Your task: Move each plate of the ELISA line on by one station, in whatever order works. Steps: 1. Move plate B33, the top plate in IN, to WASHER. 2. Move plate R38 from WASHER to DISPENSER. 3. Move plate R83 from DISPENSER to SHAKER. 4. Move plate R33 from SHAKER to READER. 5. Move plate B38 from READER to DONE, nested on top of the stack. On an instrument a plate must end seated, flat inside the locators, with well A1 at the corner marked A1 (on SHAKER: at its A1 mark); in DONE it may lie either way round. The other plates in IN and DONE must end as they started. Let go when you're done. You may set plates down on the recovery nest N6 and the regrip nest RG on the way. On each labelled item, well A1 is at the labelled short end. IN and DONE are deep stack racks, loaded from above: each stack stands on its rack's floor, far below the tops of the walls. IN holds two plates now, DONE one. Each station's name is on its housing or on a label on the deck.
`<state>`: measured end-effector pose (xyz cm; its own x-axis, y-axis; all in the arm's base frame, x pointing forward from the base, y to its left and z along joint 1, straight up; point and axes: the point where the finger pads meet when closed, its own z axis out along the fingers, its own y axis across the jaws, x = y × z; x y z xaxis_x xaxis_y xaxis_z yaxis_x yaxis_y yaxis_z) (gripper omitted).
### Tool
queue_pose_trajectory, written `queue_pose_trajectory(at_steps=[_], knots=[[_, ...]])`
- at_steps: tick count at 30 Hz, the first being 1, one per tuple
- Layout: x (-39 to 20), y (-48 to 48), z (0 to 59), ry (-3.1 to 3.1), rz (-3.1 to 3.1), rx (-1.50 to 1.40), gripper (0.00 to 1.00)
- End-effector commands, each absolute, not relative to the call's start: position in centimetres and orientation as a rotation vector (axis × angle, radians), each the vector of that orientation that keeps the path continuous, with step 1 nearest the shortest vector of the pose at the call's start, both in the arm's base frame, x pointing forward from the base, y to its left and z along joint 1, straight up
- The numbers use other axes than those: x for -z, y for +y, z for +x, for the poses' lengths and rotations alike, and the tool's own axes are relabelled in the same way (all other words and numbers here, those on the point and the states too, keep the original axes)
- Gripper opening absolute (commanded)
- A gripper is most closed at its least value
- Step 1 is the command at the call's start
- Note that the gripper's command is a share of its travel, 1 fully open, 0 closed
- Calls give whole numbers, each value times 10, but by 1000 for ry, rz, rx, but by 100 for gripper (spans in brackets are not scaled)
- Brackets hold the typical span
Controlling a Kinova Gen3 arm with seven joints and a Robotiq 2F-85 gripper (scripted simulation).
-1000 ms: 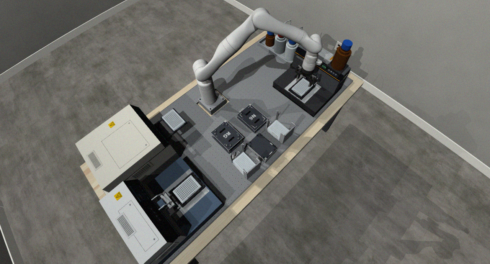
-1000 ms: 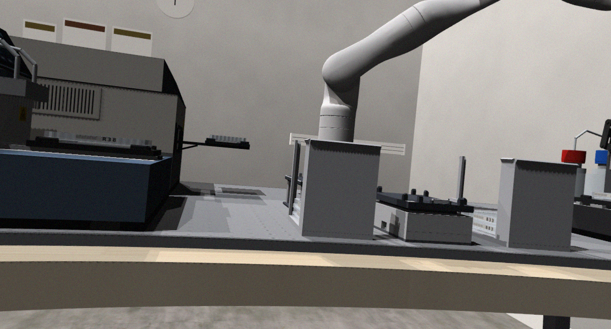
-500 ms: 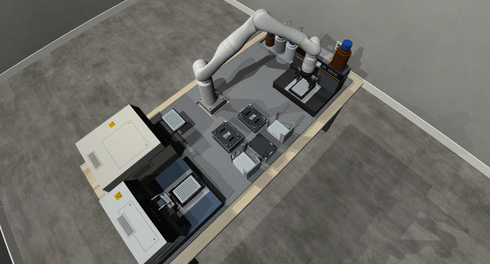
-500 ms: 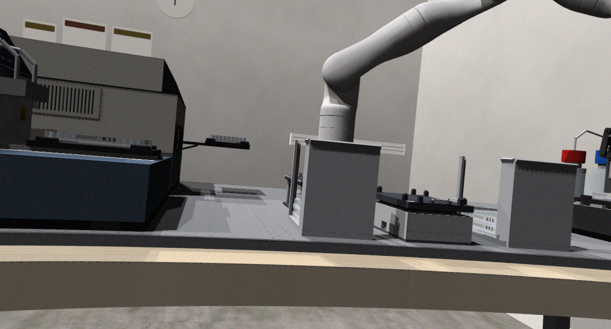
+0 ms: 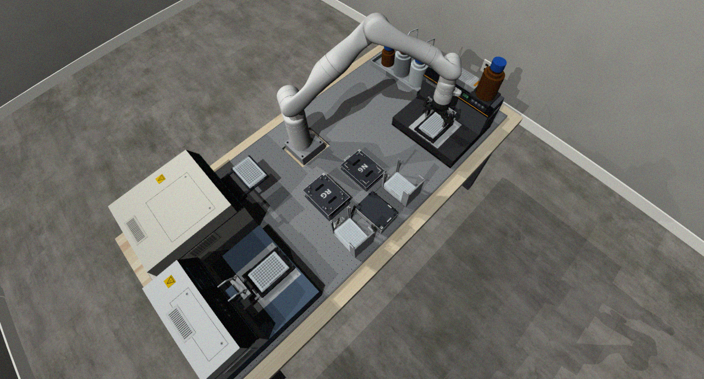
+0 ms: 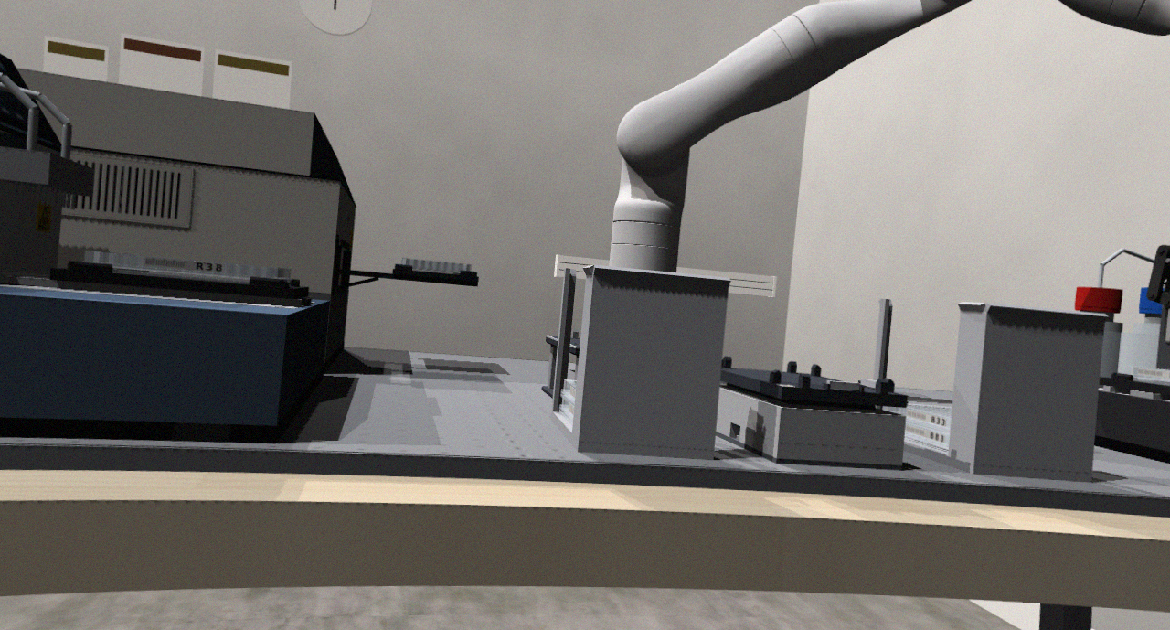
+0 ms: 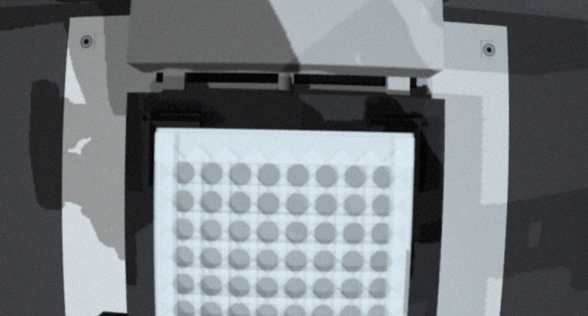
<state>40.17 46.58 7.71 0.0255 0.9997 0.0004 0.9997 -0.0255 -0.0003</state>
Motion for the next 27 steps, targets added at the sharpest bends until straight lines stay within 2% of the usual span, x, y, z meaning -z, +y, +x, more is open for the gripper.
queue_pose_trajectory(at_steps=[1, 27], knots=[[-79, 466, 402, -2192, -2249, 5, 100], [-61, 466, 402, -2192, -2249, 5, 100]])
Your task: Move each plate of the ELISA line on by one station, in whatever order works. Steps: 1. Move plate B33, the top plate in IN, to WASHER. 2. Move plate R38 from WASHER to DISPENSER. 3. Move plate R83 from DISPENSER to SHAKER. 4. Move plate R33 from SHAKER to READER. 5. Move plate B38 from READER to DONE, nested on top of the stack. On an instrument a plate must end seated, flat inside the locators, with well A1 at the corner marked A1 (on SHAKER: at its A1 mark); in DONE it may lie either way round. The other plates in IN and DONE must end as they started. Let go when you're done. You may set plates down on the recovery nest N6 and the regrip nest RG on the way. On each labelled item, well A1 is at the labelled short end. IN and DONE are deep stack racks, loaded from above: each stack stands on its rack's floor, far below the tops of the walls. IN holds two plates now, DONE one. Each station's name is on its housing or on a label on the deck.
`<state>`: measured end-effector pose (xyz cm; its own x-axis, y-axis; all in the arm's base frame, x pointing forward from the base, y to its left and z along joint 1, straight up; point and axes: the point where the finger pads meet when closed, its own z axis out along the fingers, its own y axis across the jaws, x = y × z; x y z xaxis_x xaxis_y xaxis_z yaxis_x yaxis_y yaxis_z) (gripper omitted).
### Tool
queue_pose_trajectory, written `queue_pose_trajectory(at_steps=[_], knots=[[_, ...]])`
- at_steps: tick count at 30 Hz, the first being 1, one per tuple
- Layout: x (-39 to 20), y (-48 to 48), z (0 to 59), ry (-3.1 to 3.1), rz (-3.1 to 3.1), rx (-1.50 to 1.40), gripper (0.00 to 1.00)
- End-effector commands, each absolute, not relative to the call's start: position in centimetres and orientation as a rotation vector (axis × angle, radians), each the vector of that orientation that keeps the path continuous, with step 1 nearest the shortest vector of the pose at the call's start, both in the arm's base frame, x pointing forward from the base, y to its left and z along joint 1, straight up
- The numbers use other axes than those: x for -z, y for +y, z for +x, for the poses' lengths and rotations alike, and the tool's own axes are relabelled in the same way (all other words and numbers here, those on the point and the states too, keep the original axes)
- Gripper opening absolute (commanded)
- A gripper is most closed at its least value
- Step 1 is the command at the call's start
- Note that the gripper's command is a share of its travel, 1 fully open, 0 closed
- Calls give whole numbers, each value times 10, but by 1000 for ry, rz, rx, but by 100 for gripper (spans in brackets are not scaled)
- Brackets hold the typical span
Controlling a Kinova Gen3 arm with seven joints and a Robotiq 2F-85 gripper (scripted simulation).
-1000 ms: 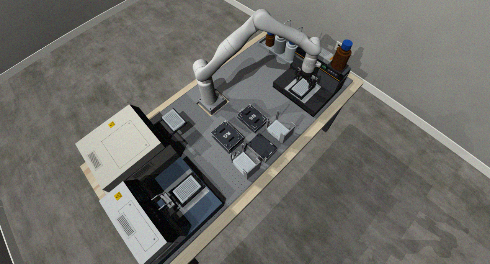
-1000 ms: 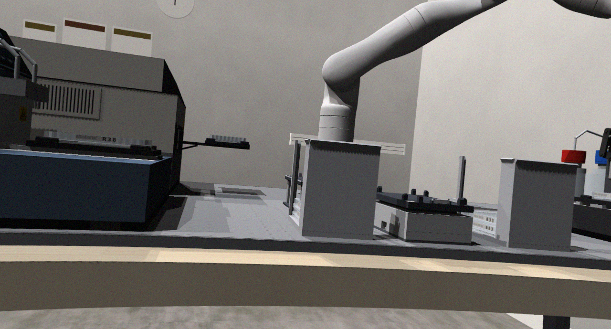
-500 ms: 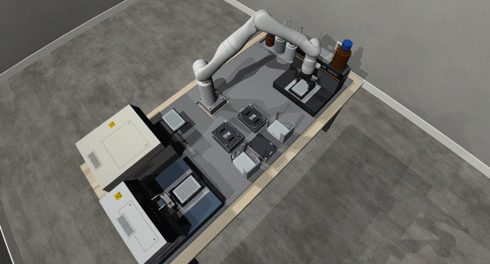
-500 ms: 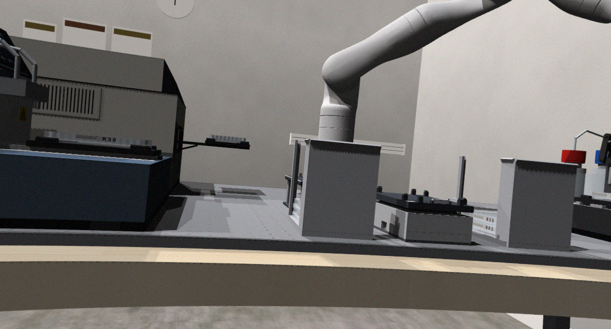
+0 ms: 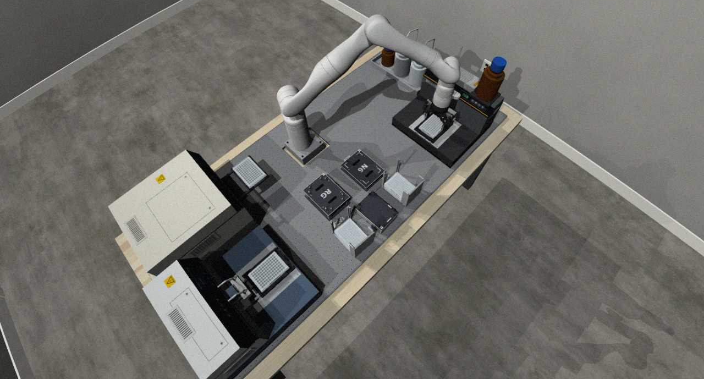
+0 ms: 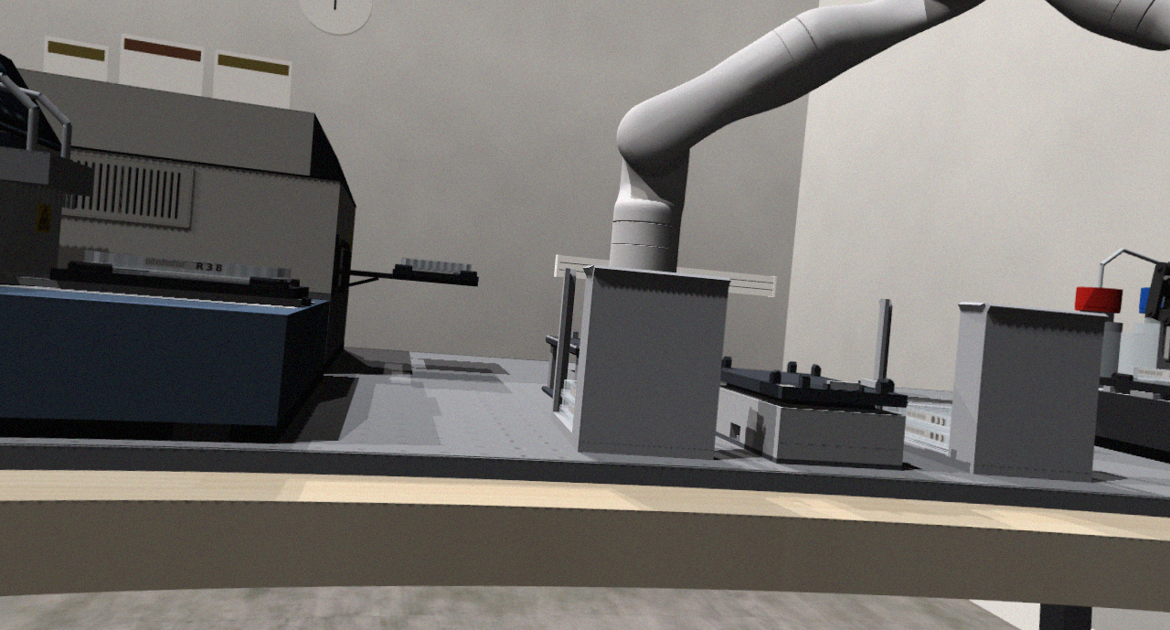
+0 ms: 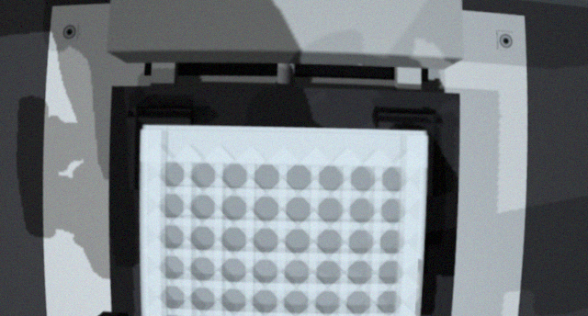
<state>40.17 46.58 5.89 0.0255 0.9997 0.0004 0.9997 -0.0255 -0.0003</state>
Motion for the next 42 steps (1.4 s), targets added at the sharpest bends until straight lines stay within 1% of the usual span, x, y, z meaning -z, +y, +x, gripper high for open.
queue_pose_trajectory(at_steps=[1, 42], knots=[[-61, 466, 402, -2192, -2249, 5, 100], [-50, 466, 402, -2192, -2249, 5, 100]])
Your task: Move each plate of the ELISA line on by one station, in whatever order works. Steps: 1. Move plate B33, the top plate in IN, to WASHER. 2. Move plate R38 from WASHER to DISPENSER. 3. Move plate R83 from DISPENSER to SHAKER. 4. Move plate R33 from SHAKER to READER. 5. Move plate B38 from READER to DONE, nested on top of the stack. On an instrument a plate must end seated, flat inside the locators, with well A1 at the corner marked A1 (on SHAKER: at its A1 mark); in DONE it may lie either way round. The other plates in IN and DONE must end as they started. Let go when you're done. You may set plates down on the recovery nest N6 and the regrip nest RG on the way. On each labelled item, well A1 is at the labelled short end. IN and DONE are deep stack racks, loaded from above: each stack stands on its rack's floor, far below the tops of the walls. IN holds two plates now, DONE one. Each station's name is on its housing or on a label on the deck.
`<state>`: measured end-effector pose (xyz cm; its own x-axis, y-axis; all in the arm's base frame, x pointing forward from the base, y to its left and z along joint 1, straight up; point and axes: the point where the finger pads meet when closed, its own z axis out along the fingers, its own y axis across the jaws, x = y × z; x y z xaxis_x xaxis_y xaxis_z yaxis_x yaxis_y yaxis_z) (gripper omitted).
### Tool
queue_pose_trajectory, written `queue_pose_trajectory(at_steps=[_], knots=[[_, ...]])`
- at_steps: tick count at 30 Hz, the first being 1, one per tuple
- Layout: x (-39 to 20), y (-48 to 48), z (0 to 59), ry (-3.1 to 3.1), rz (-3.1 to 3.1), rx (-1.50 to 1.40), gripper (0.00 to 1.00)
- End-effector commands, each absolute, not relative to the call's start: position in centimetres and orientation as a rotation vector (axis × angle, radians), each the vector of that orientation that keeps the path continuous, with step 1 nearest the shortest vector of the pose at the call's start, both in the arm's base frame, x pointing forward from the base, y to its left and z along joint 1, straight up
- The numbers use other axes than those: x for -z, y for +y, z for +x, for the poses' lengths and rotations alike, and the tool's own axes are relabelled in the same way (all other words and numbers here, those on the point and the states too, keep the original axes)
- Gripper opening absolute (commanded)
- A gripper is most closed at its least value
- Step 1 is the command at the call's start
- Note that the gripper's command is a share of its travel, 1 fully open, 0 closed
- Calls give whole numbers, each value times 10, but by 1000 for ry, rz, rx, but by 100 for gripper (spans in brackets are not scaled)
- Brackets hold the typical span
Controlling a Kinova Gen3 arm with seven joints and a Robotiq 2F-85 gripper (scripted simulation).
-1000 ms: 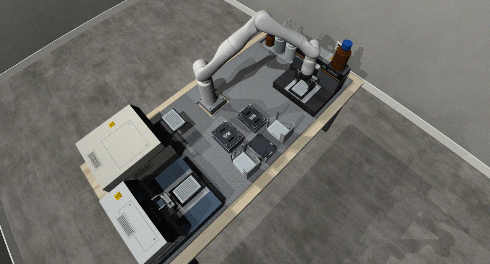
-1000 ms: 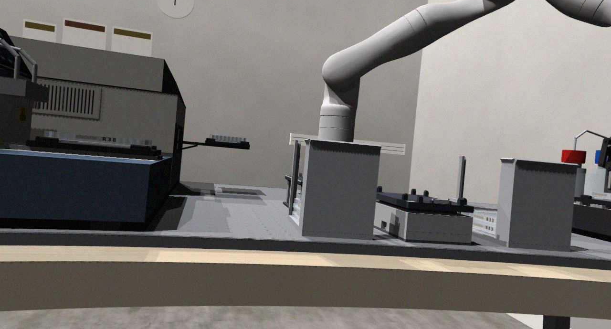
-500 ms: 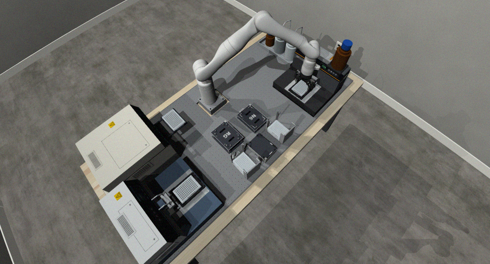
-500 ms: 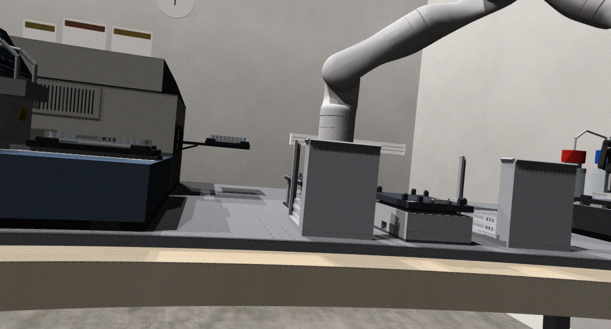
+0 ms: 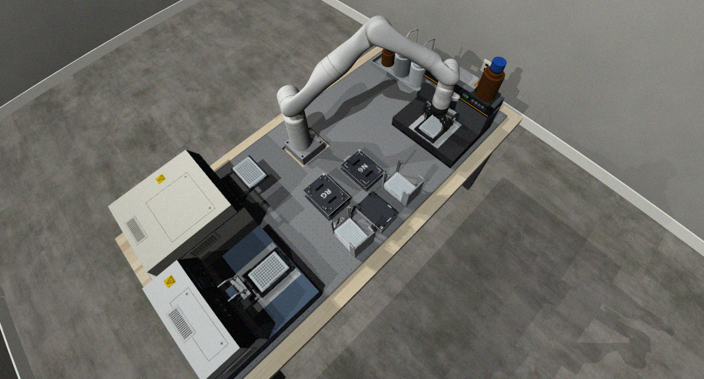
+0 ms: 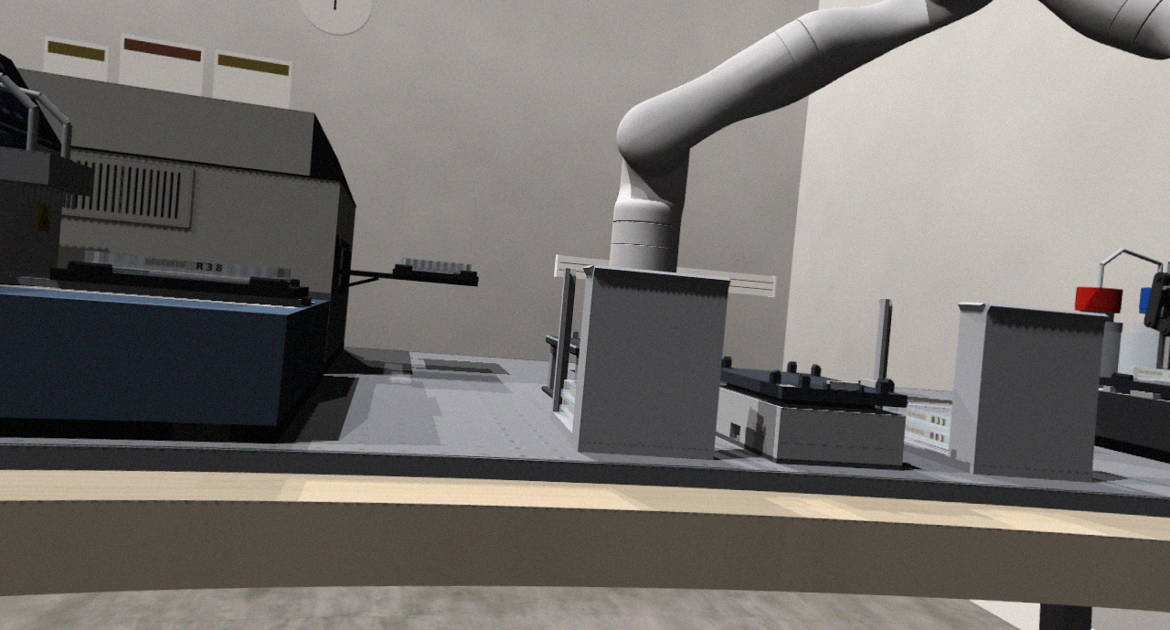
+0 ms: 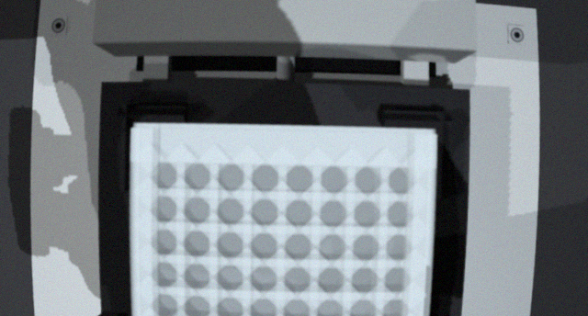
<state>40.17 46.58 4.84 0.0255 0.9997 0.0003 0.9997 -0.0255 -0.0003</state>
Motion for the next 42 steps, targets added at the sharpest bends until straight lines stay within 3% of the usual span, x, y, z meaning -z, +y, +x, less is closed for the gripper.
queue_pose_trajectory(at_steps=[1, 17, 18, 42], knots=[[-49, 466, 402, -2192, -2249, 5, 100], [-49, 466, 402, -2192, -2249, 5, 100], [-49, 466, 402, -2192, -2249, 5, 94], [-49, 466, 402, -2192, -2249, 5, 94]])
